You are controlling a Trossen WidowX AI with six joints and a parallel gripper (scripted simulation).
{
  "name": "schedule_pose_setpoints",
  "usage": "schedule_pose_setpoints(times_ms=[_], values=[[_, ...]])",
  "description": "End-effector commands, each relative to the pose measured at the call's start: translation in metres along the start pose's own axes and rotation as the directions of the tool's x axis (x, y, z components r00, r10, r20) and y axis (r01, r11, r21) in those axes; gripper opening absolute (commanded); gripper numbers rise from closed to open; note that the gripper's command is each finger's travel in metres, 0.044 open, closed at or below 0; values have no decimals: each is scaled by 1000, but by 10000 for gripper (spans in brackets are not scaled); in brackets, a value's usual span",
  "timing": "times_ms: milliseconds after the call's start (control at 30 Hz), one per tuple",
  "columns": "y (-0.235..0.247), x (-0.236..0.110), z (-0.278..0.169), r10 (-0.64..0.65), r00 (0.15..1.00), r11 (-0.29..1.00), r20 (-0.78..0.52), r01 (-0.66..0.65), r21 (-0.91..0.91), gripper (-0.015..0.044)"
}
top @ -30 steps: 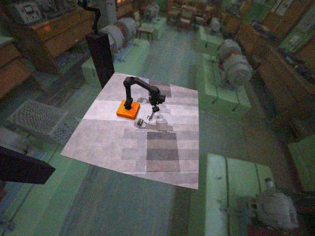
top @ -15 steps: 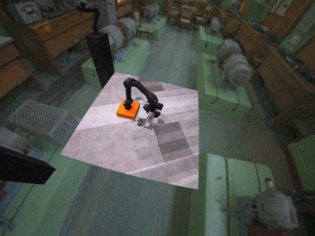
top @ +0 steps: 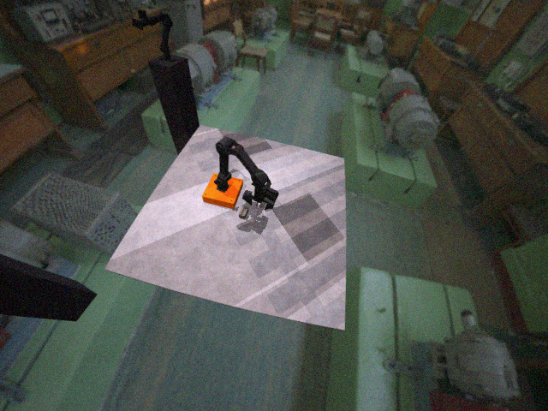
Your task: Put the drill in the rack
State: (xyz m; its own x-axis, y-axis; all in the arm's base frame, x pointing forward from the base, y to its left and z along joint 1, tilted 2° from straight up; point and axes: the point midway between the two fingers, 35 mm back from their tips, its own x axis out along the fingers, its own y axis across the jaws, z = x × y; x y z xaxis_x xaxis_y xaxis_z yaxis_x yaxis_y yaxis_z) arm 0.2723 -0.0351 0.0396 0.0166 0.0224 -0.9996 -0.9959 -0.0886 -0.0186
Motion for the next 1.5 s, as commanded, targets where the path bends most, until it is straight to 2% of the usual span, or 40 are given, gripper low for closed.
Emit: schedule_pose_setpoints(times_ms=[0, 300, 1467], values=[[4, 4, -1, 12, 1000, 1000, 0, -12, -15, 440], [4, 6, 0, 12, 1000, 1000, 0, -12, -15, 440], [5, 53, 13, 12, 1000, 1000, 1, -12, -15, 440]])
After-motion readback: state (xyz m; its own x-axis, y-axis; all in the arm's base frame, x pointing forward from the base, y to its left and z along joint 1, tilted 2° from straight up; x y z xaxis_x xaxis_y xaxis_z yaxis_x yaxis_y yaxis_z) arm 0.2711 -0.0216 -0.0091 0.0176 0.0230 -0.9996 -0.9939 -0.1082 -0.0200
